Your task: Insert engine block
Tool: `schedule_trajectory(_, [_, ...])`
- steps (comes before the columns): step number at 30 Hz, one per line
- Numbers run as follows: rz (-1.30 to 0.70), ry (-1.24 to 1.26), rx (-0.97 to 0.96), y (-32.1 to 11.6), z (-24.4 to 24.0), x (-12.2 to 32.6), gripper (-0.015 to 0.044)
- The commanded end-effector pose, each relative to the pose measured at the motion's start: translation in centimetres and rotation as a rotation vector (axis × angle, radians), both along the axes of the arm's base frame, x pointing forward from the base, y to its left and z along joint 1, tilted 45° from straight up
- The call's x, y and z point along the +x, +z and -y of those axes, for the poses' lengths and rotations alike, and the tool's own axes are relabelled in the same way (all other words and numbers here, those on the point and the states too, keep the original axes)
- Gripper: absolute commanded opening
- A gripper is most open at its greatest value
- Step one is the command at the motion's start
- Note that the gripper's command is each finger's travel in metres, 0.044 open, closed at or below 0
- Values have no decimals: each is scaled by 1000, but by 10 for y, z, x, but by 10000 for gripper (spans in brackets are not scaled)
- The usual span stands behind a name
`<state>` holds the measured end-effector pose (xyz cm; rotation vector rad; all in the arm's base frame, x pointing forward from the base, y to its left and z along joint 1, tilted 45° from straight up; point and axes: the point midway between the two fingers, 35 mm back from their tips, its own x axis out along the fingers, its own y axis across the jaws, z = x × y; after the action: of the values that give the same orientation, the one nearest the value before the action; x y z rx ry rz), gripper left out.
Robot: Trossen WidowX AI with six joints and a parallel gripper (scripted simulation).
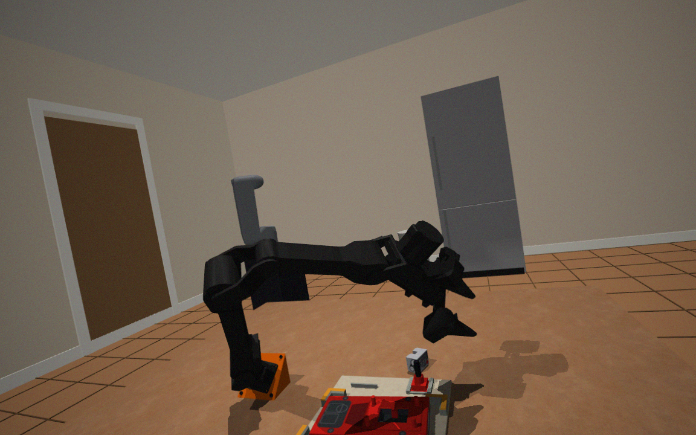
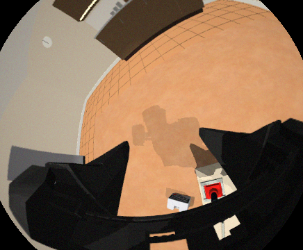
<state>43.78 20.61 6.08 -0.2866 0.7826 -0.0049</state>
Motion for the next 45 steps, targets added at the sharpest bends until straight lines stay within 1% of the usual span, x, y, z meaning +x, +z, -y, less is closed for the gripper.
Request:
schedule_trajectory(1, [-101, -66, -6, -18, -12, -11, 440])
schedule_trajectory(7, [-246, -188, -51, -40, -23, -35, 440])
schedule_trajectory(13, [-357, -330, -136, -53, -28, -64, 440])
schedule_trajectory(19, [-420, -475, -256, -54, -29, -95, 440])
schedule_trajectory(24, [-433, -587, -372, -48, -28, -118, 440])
schedule_trajectory(30, [-433, -603, -391, -48, -26, -123, 440])
schedule_trajectory(36, [-437, -602, -406, -88, 12, -115, 440])
schedule_trajectory(45, [-437, -602, -408, -104, 28, -113, 440])
